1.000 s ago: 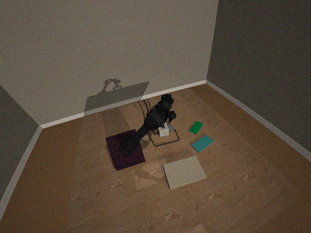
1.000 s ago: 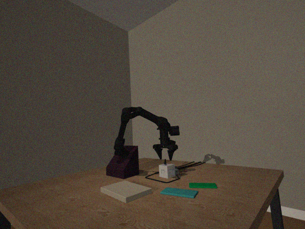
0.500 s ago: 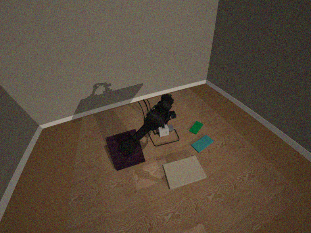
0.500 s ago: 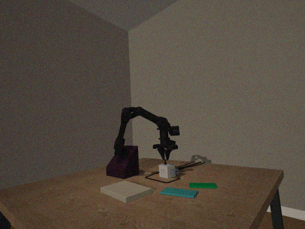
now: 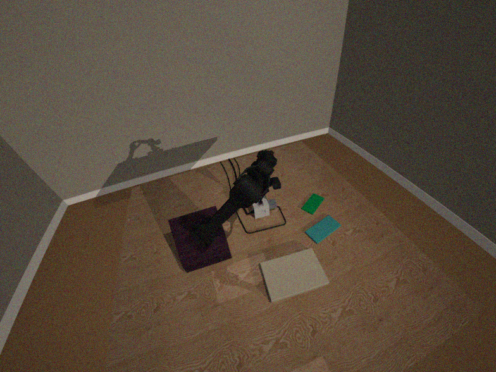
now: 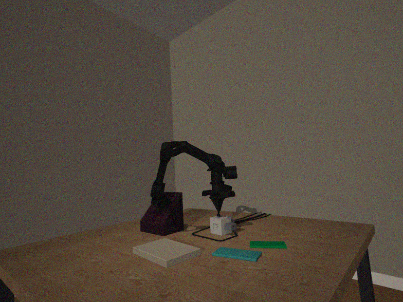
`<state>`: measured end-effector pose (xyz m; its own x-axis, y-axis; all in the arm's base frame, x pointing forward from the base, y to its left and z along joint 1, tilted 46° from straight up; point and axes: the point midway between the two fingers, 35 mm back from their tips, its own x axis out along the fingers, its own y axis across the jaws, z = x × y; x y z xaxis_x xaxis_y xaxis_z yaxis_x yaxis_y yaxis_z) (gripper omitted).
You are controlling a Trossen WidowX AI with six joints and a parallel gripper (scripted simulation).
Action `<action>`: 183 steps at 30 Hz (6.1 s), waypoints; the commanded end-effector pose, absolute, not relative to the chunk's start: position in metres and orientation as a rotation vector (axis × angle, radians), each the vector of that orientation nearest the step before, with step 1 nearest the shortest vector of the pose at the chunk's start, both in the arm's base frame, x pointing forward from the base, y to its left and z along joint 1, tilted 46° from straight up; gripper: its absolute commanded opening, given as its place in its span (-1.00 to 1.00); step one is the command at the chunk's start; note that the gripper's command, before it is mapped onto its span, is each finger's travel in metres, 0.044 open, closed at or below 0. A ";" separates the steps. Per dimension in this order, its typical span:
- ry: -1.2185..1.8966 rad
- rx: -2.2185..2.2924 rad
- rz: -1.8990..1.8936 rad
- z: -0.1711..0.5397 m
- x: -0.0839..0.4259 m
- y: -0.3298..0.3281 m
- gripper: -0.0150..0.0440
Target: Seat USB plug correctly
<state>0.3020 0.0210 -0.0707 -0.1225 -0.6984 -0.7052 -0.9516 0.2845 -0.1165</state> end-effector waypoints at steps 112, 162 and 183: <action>1.539 -0.483 -0.764 -0.051 0.304 0.041 -0.49; 0.756 0.493 -1.544 -0.051 0.304 0.040 -0.49; 0.440 0.790 -1.703 -0.051 0.304 0.040 -0.49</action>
